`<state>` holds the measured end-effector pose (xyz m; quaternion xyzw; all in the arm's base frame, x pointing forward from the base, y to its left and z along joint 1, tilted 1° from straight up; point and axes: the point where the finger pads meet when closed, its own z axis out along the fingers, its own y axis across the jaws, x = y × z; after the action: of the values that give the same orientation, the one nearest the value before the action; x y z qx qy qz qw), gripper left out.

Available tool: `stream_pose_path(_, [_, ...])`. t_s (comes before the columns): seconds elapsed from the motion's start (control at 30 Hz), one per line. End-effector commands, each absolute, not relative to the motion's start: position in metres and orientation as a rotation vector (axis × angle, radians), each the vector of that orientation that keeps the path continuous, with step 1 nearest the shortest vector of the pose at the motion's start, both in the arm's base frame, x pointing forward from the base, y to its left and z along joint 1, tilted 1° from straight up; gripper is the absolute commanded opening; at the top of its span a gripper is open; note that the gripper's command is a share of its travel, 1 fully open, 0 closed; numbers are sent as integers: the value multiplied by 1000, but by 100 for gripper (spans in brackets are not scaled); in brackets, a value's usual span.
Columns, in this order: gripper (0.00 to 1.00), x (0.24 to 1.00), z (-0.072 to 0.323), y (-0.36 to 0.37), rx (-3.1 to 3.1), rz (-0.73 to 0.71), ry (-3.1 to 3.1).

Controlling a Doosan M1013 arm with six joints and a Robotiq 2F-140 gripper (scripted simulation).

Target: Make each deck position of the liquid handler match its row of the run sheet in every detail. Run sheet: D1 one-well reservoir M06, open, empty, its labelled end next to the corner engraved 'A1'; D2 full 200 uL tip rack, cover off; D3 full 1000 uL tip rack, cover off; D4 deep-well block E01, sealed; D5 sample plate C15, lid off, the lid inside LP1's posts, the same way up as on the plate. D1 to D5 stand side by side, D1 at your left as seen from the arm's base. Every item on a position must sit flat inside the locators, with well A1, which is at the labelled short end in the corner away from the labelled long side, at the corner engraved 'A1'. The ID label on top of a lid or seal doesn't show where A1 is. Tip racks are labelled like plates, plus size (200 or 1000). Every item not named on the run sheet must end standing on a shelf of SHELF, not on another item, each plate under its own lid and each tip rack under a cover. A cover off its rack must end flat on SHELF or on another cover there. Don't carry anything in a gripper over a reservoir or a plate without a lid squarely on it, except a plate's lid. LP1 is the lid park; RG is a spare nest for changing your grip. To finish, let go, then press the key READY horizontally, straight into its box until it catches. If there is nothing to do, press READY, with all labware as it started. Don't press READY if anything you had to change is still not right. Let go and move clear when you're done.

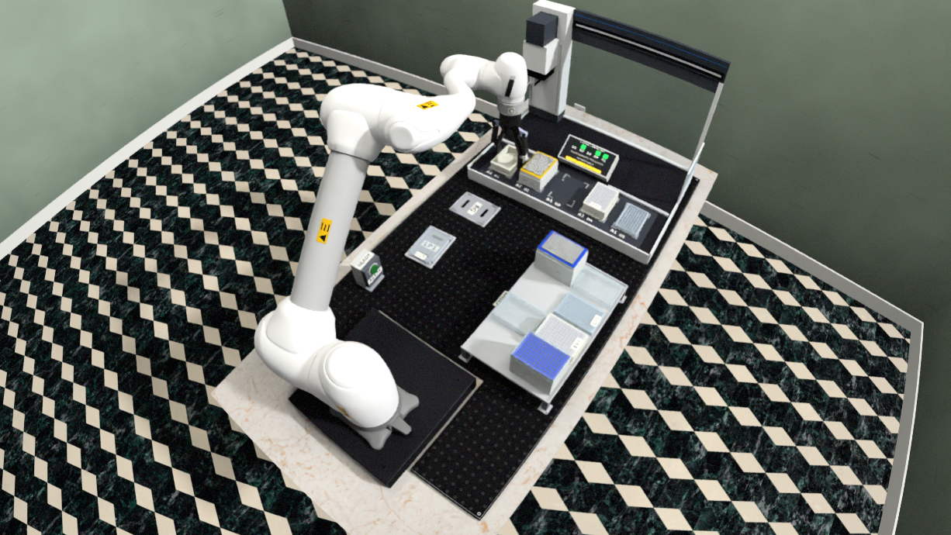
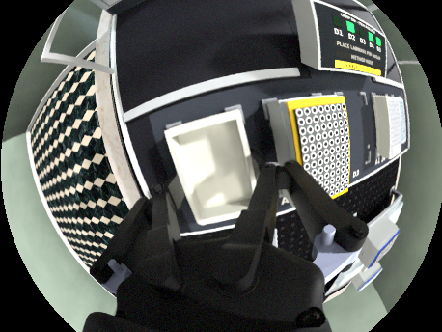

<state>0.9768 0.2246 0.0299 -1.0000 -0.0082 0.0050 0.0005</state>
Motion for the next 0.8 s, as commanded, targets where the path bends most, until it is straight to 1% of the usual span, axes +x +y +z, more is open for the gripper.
stream_pose_path(0.0, [10, 977, 31, 225, -3140, 13, -26])
stream_pose_path(0.4, [10, 977, 29, 225, -3140, 13, -26])
stream_pose_path(0.43, [66, 977, 29, 225, -3140, 13, -26])
stream_pose_path(0.77, [66, 977, 29, 225, -3140, 13, -26])
